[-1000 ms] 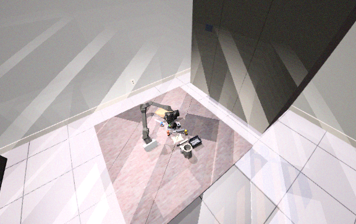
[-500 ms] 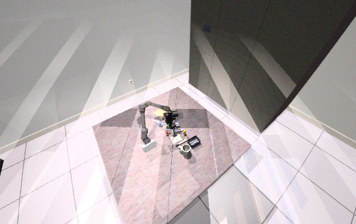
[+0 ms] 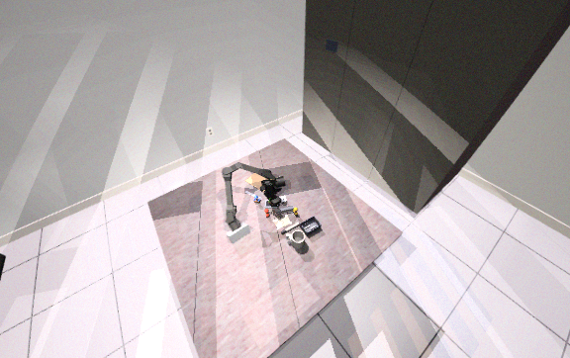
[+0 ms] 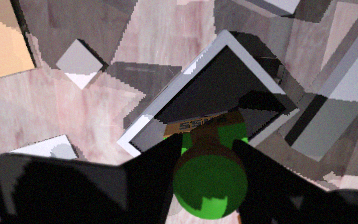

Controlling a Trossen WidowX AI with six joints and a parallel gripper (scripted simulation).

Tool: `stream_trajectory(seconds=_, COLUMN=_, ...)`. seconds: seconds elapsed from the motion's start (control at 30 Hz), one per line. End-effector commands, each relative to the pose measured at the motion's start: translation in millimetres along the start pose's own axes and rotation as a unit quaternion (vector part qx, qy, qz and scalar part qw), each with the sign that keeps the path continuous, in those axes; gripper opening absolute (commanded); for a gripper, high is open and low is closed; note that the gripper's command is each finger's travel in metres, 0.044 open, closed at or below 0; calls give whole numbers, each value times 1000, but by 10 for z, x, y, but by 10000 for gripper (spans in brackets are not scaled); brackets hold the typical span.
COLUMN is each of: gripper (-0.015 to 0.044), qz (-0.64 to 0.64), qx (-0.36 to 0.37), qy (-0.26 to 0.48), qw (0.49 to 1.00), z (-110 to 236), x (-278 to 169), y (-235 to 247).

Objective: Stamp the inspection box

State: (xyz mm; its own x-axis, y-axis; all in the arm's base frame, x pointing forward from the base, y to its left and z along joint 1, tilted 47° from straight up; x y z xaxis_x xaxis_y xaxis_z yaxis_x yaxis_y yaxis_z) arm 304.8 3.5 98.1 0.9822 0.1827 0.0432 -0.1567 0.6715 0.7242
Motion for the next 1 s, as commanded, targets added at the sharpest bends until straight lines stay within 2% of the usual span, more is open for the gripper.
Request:
stream_trajectory(seconds=0.0, gripper=0, qz=1, qx=1, qy=-1, qw=1000, z=-13, x=8, y=7)
stream_trajectory(seconds=0.97, gripper=0, qz=1, qx=1, qy=-1, qw=1000, z=48, x=8, y=5)
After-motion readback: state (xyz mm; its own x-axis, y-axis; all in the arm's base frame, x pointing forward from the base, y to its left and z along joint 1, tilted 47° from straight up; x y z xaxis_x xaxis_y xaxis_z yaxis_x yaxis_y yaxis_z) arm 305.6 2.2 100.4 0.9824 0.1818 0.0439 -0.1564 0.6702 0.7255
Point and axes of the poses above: the point midway between the two fingers, 35 mm back from their tips, its own z axis back along the fingers, its own y axis across the jaws, x = y × z, the point moved 7 cm from there along z, back along the fingers, and after that the axes turned 4 degrees about z, right-handed, at the moved point
